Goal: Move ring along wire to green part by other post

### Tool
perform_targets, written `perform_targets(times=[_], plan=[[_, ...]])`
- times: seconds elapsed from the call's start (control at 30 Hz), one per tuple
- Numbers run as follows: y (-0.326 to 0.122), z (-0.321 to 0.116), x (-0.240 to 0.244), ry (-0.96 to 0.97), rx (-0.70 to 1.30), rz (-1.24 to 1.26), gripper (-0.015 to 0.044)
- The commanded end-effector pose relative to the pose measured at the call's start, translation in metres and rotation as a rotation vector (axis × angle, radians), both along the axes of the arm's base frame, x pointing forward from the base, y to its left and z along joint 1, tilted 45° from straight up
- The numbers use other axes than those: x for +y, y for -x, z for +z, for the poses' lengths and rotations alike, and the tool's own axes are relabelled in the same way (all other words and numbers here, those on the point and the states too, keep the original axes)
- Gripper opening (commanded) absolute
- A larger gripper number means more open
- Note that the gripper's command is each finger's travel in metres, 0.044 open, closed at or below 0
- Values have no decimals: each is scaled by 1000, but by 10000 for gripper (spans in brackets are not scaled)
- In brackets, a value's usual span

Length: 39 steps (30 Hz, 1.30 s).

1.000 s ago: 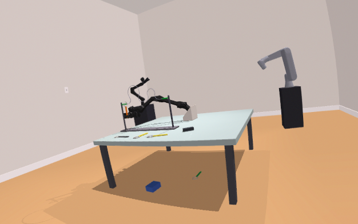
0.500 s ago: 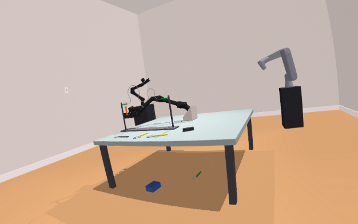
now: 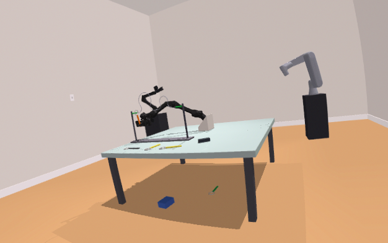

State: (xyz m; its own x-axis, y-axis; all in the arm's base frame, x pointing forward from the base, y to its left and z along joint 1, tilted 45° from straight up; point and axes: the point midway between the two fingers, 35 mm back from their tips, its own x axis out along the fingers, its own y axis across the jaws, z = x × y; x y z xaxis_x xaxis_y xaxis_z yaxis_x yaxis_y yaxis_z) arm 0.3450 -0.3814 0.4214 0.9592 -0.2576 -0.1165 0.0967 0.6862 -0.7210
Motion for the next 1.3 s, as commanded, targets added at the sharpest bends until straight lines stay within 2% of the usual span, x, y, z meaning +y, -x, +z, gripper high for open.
perform_targets(times=[0.0, 0.47, 0.9, 1.27], plan=[[7, -4, 4, -5, 48, -46, -150], [34, -8, 29, -57, 225, -224, -150], [33, -26, 46, -162, 230, -213, -150], [29, -44, 71, -347, 227, -186, -150]])
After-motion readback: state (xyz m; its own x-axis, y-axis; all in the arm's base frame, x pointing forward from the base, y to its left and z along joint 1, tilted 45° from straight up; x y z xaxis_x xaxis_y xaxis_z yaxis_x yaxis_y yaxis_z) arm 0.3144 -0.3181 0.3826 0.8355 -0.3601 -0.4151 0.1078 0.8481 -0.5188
